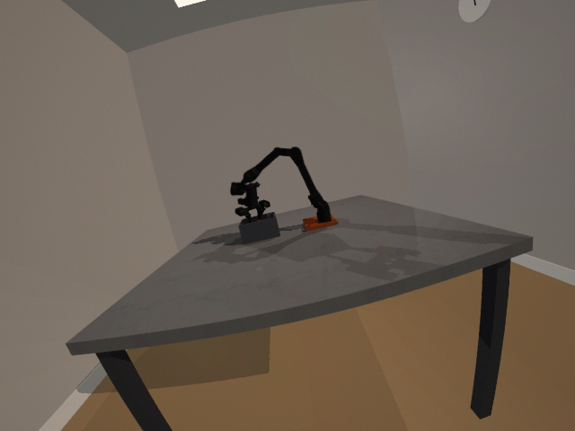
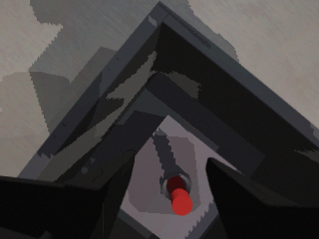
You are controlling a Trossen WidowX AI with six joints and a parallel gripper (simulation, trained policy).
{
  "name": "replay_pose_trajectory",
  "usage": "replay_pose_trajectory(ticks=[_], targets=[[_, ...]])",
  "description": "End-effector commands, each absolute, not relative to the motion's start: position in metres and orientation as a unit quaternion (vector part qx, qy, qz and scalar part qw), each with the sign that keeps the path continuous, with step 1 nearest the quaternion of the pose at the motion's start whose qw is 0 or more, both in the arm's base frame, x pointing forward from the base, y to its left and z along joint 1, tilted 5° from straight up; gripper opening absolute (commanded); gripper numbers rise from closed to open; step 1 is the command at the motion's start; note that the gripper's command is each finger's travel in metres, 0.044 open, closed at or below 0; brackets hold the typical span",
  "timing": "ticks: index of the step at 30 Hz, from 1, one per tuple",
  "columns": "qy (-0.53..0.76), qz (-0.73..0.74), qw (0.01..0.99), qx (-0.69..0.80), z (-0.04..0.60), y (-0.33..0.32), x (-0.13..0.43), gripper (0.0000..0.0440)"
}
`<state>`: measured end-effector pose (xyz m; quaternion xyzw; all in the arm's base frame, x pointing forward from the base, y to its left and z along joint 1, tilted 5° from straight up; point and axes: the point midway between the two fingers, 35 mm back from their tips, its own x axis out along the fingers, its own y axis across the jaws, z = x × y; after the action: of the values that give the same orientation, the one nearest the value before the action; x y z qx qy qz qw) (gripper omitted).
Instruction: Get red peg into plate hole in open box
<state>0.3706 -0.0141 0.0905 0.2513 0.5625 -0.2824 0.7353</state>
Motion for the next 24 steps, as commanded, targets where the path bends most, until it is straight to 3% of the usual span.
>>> replay_pose_trajectory(ticks=[1, 5, 24], targets=[[0.571, -0.273, 0.731, 0.255, 0.095, -0.013, 0.378, 0.0341], [0.577, -0.26, 0.727, 0.267, 0.103, -0.009, 0.39, 0.044], [0.569, -0.19, 0.742, 0.3, 0.145, 0.022, 0.437, 0.044]])
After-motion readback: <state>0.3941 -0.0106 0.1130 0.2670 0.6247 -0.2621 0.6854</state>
